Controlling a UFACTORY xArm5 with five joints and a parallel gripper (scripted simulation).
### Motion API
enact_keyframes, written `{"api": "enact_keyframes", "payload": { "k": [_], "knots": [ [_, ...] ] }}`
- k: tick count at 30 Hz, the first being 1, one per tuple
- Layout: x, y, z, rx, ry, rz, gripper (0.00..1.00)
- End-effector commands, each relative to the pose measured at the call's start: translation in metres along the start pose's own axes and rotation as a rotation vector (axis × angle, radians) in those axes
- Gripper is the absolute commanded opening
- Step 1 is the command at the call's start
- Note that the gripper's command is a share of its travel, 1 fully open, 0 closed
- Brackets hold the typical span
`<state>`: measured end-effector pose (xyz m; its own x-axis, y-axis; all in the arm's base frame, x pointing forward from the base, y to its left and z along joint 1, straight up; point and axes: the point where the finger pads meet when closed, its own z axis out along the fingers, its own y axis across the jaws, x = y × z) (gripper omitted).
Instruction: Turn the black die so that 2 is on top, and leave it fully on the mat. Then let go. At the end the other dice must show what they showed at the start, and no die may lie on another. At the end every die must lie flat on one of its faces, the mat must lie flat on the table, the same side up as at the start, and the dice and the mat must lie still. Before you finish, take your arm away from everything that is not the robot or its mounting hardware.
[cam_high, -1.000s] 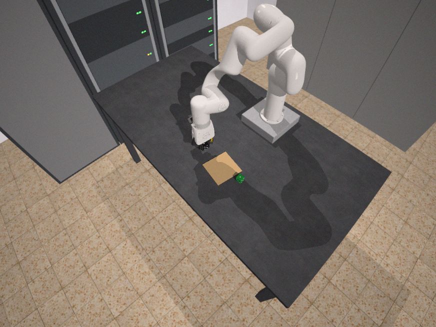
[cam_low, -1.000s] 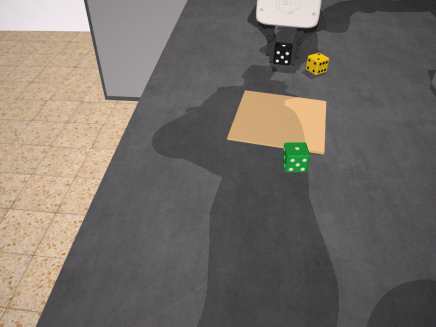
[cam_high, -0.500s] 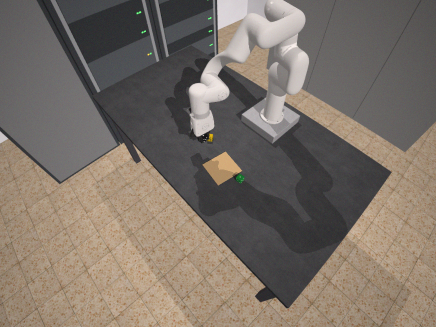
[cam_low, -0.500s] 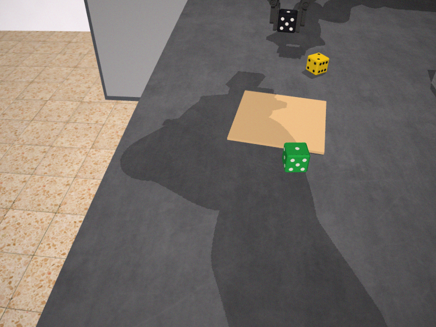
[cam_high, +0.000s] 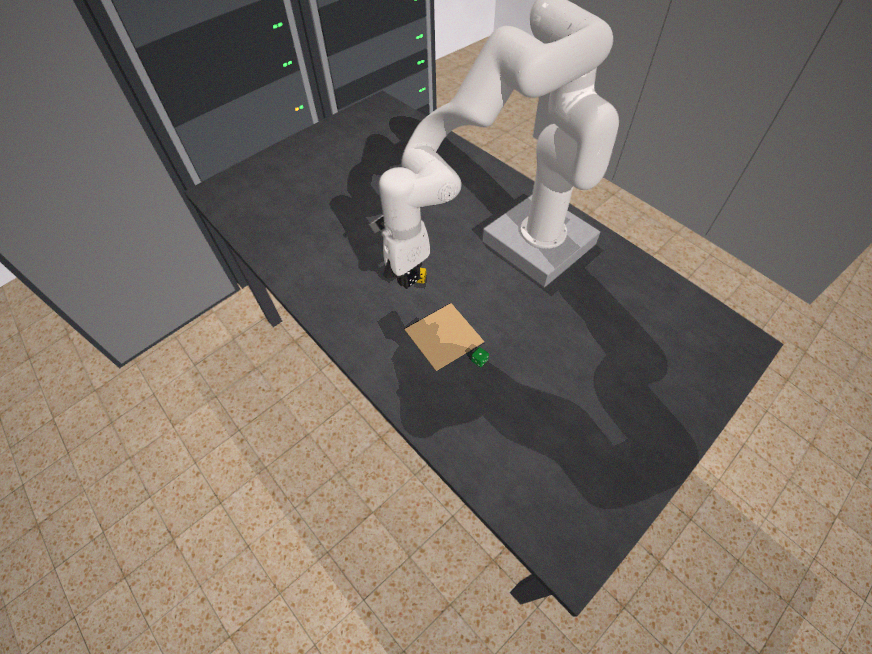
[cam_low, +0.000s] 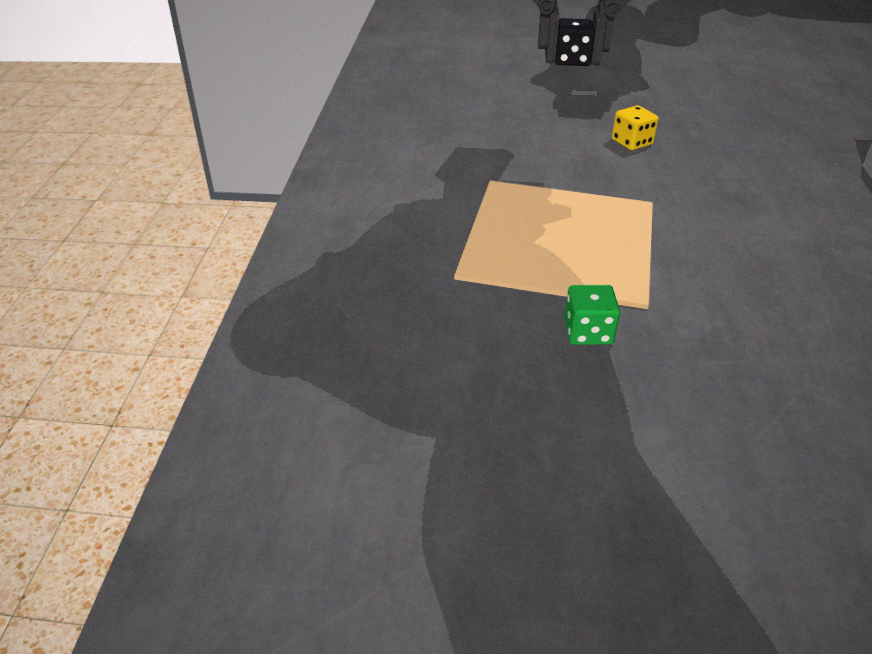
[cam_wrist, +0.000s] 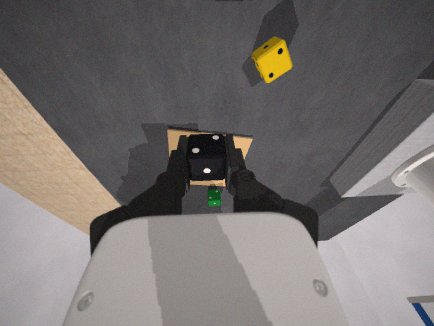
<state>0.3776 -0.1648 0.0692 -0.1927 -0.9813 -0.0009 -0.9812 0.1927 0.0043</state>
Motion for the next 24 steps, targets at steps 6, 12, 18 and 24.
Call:
{"api": "enact_keyframes", "payload": {
  "k": [6,12,18,24],
  "knots": [
    [-0.021,-0.007,0.0,0.003,0.001,-0.29,0.27],
    [-0.031,-0.009,0.001,0.003,0.002,-0.428,0.27],
    [-0.043,-0.011,0.002,0.003,0.002,-0.58,0.27],
    [-0.053,-0.012,0.003,0.003,0.002,-0.718,0.27]
  ]
}}
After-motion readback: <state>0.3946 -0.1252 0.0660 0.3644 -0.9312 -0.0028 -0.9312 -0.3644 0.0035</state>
